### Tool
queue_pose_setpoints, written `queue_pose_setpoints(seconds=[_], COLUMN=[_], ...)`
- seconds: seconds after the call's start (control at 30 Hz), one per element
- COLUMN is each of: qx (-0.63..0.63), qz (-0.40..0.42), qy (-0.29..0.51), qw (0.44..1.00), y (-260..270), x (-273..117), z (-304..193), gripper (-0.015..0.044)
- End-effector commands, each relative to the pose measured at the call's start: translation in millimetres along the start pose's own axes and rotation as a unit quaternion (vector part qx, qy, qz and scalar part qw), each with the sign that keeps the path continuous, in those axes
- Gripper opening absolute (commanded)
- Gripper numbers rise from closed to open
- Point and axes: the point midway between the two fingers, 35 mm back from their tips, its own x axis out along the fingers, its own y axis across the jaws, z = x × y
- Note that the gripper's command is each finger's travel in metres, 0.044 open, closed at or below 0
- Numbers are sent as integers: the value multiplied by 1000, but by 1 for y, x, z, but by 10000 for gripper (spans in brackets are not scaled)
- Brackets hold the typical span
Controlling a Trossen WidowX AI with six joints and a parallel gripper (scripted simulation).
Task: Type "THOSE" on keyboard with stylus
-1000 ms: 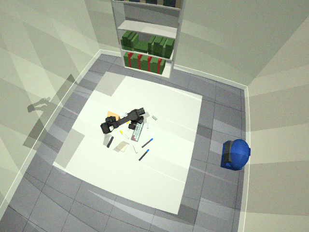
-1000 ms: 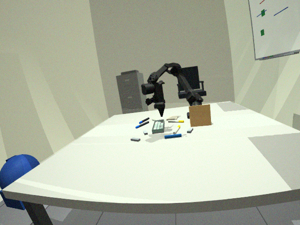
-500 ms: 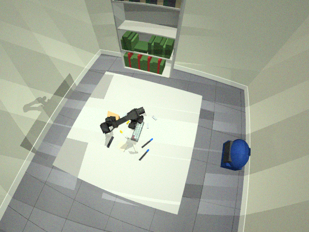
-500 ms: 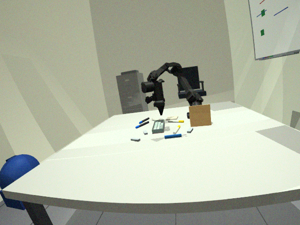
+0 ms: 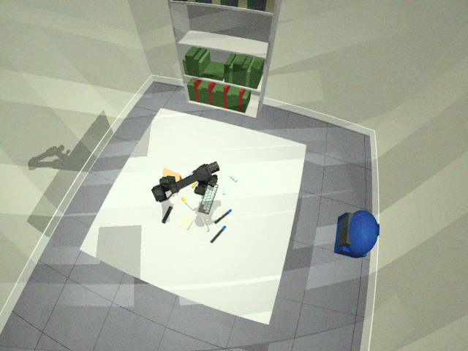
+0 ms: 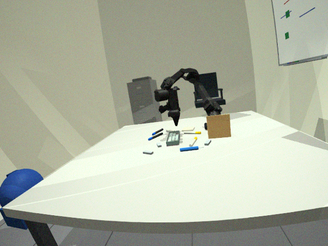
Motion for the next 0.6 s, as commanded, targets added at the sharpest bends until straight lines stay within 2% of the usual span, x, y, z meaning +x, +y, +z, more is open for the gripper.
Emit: queue_pose_setpoints(seconds=[0.0,0.03,0.4,0.57], qx=[-4,-6,-16,-7], qz=[8,12,11,1], qy=[22,39,235,261], qw=[1000,999,972,965], y=[16,28,152,162], x=[1,2,28,32], z=[-1,-2,-47,-56], gripper=[131,150,150,150])
